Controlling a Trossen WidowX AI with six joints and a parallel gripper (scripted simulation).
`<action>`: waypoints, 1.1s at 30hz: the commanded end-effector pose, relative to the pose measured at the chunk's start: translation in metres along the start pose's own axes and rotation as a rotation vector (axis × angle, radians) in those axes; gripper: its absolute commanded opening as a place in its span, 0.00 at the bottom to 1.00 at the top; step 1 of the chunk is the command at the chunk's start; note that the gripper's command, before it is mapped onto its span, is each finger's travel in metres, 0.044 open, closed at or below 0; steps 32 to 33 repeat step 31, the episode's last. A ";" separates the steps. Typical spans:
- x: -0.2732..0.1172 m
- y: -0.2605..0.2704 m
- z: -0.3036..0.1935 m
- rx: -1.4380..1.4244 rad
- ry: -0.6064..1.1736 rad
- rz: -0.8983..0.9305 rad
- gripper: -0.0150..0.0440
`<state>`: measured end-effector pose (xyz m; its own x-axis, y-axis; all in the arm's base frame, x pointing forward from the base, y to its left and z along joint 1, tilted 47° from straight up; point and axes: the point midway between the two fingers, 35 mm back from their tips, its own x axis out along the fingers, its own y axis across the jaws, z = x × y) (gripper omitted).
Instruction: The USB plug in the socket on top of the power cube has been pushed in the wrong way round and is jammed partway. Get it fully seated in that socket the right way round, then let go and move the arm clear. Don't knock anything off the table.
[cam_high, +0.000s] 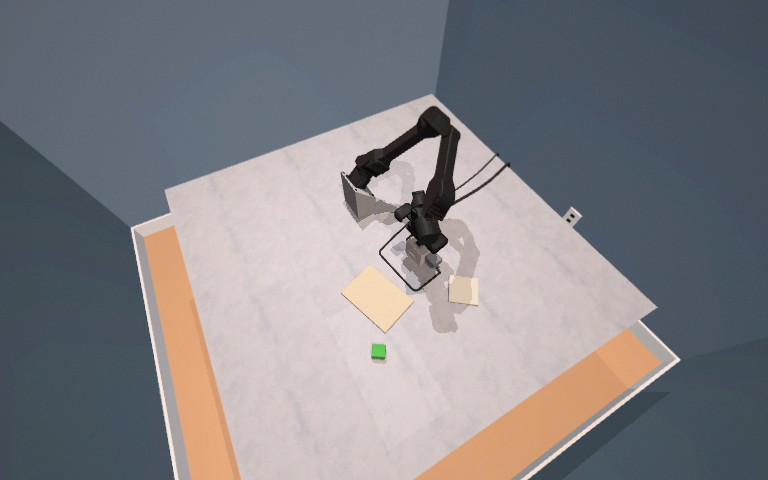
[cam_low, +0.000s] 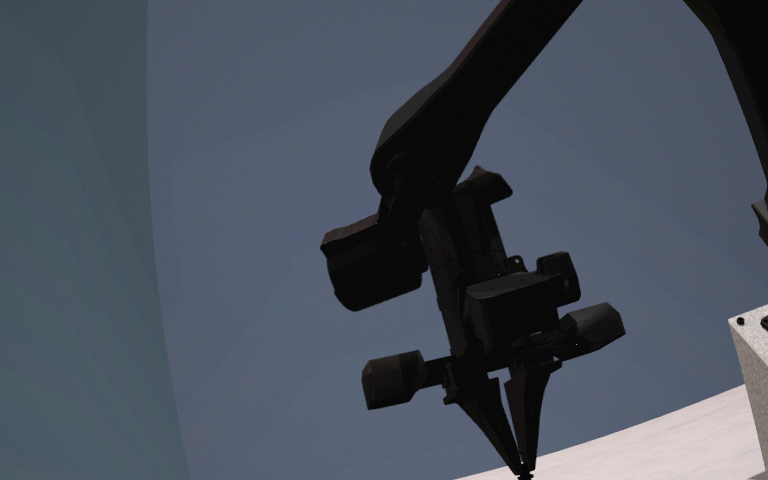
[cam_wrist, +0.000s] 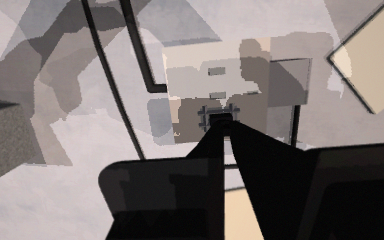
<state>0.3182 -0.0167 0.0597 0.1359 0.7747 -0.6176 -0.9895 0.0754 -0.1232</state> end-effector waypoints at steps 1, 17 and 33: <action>0.000 0.000 0.000 0.000 0.000 0.000 0.39; 0.000 0.000 0.000 0.000 0.000 0.000 0.42; -0.011 0.000 0.001 -0.001 0.000 0.001 0.42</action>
